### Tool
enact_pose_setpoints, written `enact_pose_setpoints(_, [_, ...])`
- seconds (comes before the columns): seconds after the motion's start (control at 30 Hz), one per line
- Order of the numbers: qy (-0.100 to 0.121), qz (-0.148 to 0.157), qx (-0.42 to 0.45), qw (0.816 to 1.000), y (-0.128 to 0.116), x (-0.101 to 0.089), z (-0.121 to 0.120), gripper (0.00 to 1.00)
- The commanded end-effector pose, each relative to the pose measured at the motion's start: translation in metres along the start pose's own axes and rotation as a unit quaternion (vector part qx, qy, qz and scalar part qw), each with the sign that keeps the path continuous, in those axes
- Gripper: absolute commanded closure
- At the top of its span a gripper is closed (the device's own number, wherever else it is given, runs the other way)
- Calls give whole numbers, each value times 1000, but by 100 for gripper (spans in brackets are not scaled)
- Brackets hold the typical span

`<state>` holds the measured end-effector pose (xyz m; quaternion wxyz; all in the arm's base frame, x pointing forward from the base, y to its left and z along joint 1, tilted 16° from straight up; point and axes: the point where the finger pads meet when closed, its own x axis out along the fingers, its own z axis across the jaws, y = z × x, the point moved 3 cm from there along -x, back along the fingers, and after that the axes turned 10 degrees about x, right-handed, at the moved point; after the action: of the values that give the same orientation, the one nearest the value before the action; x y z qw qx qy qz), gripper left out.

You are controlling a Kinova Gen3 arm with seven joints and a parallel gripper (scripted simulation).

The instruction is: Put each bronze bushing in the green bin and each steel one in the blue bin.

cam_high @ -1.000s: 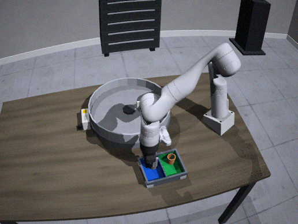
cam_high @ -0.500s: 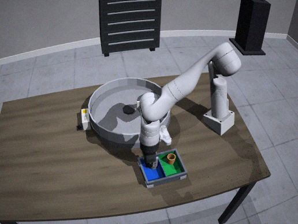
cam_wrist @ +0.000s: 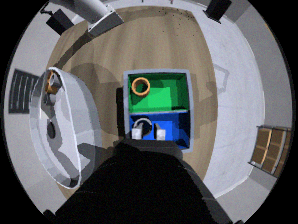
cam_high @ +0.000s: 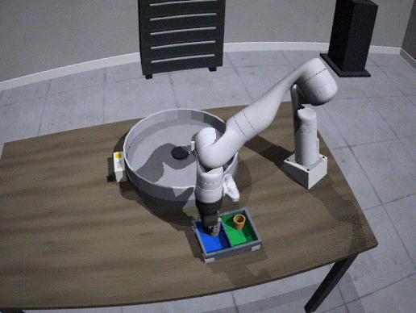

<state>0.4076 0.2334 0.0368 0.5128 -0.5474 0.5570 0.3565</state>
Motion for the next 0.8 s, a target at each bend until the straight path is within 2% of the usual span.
enact_pose_setpoints(0.0, [-2, -1, 0, 1000, 0, -2, 1, 53])
enact_pose_setpoints(0.17, [-2, -1, 0, 1000, 0, -2, 1, 53])
enact_pose_setpoints(0.33, [-2, -1, 0, 1000, 0, -61, 1, 53])
enact_pose_setpoints(0.43, [-2, -1, 0, 1000, 0, -61, 1, 53])
enact_pose_setpoints(0.6, [-2, -1, 0, 1000, 0, -120, 1, 53])
enact_pose_setpoints(0.77, [-2, -1, 0, 1000, 0, -120, 1, 53])
